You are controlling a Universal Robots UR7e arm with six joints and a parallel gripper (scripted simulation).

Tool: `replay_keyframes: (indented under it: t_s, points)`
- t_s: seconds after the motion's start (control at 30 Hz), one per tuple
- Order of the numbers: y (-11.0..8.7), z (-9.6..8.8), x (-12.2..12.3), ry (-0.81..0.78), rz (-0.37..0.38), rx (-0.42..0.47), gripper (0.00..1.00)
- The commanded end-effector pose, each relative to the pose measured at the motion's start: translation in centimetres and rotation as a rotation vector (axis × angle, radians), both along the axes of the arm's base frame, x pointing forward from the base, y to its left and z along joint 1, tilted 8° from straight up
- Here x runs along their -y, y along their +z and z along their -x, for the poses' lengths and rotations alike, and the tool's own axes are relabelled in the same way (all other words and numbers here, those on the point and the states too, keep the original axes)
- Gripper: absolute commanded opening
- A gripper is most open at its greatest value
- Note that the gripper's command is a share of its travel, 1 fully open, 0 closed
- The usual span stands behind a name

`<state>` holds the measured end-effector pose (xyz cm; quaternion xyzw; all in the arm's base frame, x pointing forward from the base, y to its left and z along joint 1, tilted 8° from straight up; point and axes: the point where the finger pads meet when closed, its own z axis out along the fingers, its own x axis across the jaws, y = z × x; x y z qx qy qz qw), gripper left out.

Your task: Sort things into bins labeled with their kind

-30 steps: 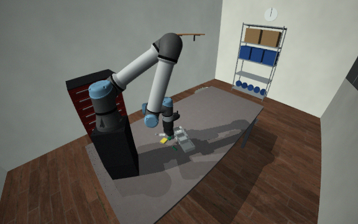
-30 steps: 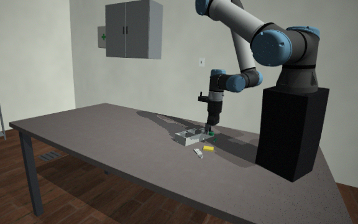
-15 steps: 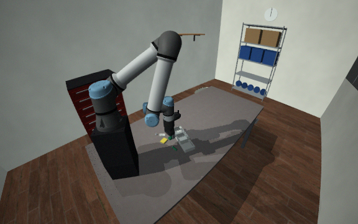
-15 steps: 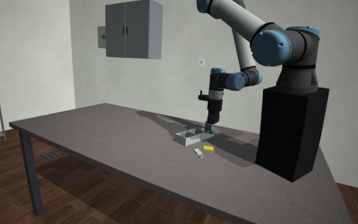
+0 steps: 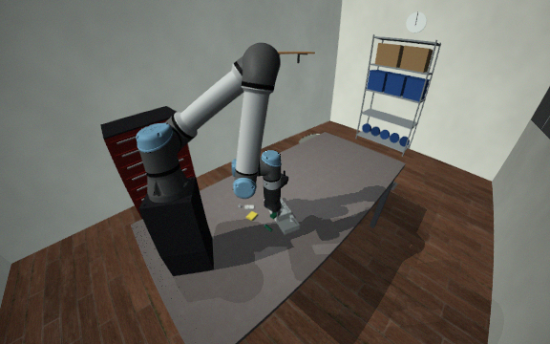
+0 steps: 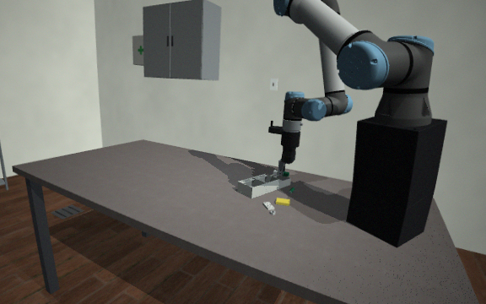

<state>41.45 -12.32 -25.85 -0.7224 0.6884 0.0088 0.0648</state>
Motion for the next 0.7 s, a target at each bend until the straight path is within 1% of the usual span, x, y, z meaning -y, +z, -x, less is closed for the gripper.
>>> replay_keyframes:
  t_s: [0.0, 0.13, 0.17, 0.33, 0.4, 0.43, 0.67]
  points:
    - [-0.3, -1.2, 2.9, 0.156, 0.006, 0.017, 0.45]
    - [-0.5, -2.1, 5.2, 0.250, 0.018, 0.029, 0.45]
    - [-0.5, -2.1, 5.3, 0.273, 0.022, 0.032, 0.45]
    - [-0.5, -2.1, 5.3, 0.391, 0.038, 0.046, 0.45]
    - [-0.5, -2.1, 5.3, 0.391, 0.038, 0.046, 0.45]
    - [-0.5, -2.1, 5.3, 0.462, 0.043, 0.053, 0.45]
    - [-0.5, -2.2, 5.3, 0.621, 0.057, 0.069, 0.45]
